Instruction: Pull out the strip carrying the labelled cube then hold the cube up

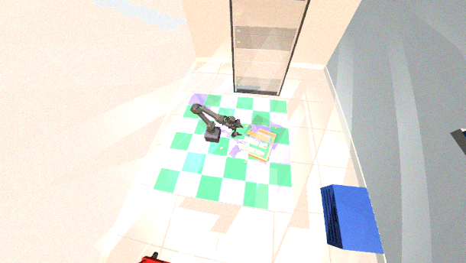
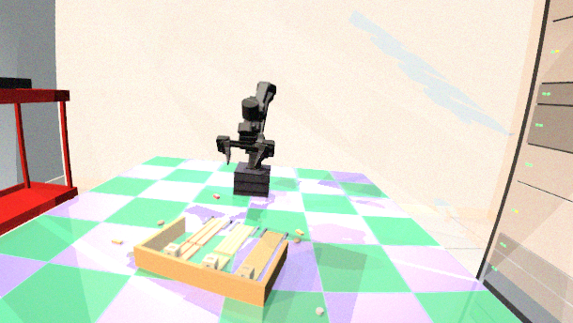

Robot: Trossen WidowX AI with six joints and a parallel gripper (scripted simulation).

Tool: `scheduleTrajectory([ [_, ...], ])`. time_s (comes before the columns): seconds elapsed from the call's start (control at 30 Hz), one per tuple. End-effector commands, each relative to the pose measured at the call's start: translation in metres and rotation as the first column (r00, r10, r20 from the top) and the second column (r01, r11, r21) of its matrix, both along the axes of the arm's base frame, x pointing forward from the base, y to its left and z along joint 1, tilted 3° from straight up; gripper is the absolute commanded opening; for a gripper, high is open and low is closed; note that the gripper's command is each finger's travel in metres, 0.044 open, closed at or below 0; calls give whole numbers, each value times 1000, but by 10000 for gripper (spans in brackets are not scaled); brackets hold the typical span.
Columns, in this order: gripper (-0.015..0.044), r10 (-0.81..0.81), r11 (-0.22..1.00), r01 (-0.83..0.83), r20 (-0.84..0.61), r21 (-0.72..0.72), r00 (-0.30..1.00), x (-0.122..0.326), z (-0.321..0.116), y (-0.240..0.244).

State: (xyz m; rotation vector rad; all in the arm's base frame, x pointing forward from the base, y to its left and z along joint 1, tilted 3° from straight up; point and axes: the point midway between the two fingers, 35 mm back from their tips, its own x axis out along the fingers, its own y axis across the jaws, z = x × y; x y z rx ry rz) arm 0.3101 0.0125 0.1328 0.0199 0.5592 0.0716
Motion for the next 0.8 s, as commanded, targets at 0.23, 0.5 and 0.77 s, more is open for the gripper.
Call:
scheduleTrajectory([
  [0.23,374,-3,1000,3,1,13,1000,2,2,0],
  [0.5,164,-4,995,34,-296,99,955,46,-9,31],
  [0.77,0,-30,988,112,-590,104,807,79,-42,75],
])
